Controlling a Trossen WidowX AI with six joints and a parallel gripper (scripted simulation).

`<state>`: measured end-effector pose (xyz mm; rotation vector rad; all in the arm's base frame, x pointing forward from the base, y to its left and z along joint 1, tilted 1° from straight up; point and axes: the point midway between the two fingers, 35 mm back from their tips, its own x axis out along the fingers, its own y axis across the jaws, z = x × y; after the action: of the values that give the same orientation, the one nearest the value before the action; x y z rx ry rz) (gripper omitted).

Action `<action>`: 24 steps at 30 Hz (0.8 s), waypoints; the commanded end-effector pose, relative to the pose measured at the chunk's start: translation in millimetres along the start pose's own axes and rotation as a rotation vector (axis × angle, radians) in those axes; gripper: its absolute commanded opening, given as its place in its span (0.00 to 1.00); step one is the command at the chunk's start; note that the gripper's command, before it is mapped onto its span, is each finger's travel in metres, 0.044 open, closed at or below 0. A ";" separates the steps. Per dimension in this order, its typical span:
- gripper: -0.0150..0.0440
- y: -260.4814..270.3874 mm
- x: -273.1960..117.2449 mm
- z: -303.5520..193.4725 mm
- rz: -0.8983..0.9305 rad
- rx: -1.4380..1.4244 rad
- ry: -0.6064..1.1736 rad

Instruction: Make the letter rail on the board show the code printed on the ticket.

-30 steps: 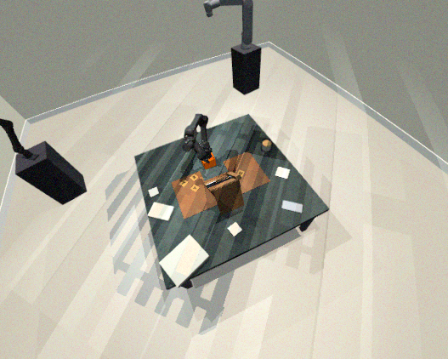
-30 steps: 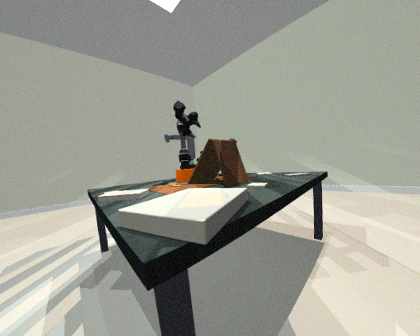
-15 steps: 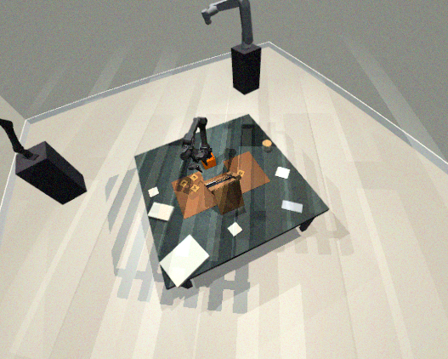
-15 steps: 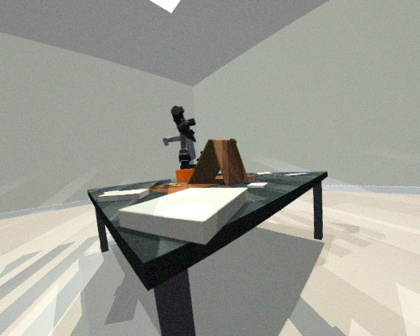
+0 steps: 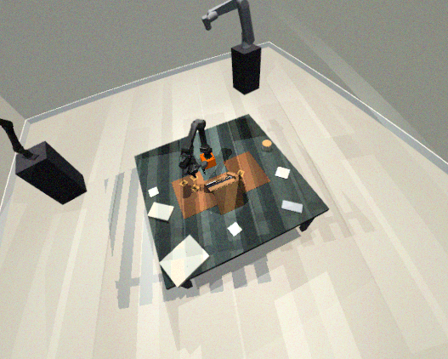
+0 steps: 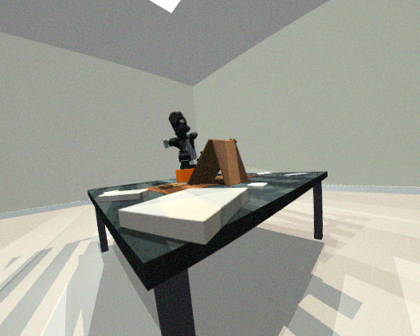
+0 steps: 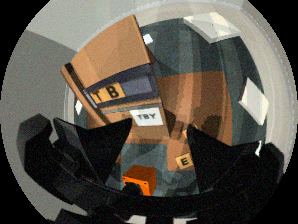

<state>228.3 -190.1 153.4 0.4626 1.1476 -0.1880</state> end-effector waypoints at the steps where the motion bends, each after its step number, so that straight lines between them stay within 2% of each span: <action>1: 0.83 -48.9 49.9 -23.1 -0.166 0.896 0.069; 13: 0.83 -85.6 85.0 -48.4 -0.351 1.640 0.005; 24: 0.83 -111.3 111.4 -75.7 -0.519 2.286 -0.164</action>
<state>198.5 -236.8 53.7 1.5947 0.8926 -1.3499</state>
